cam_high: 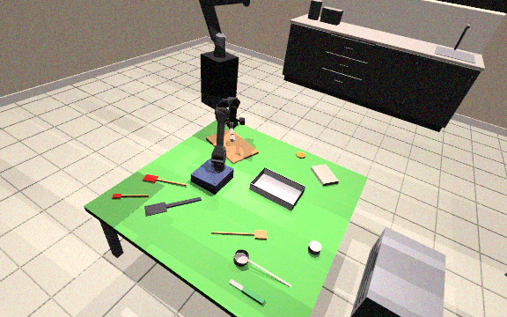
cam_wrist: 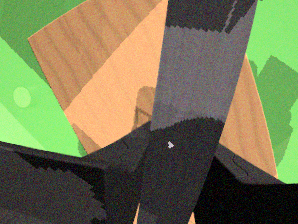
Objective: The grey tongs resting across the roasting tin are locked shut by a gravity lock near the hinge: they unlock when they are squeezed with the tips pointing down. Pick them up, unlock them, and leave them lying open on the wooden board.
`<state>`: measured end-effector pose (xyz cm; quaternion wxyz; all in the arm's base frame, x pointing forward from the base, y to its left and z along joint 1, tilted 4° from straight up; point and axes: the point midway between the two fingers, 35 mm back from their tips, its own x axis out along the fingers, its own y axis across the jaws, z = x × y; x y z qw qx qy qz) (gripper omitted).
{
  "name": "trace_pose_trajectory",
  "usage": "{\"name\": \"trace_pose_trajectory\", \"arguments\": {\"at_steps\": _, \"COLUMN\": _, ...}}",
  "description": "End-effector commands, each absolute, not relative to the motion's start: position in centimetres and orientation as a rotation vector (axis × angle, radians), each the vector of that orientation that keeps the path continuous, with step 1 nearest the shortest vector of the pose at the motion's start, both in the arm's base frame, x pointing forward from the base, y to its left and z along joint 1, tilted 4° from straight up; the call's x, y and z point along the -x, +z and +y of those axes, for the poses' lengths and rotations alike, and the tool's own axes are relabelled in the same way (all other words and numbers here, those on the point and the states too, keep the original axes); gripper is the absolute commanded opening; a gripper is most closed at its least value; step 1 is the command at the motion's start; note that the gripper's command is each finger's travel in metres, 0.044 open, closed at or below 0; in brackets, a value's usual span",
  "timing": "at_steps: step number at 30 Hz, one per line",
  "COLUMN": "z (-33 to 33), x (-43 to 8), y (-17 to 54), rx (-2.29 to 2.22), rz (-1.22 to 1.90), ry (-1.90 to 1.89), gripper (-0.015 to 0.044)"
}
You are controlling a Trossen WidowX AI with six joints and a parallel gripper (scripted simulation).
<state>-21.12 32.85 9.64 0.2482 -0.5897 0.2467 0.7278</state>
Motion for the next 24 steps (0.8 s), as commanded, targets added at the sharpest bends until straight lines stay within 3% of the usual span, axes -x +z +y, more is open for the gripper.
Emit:
{"name": "trace_pose_trajectory", "arguments": {"at_steps": 1, "z": 33.2, "x": 21.2, "y": 10.0, "rx": 1.497, "rz": 0.665, "ry": 2.032, "gripper": -0.0150}}
{"name": "trace_pose_trajectory", "arguments": {"at_steps": 24, "z": 33.9, "x": 20.6, "y": 12.2, "rx": 0.960, "rz": 0.530, "ry": 2.249, "gripper": -0.0150}}
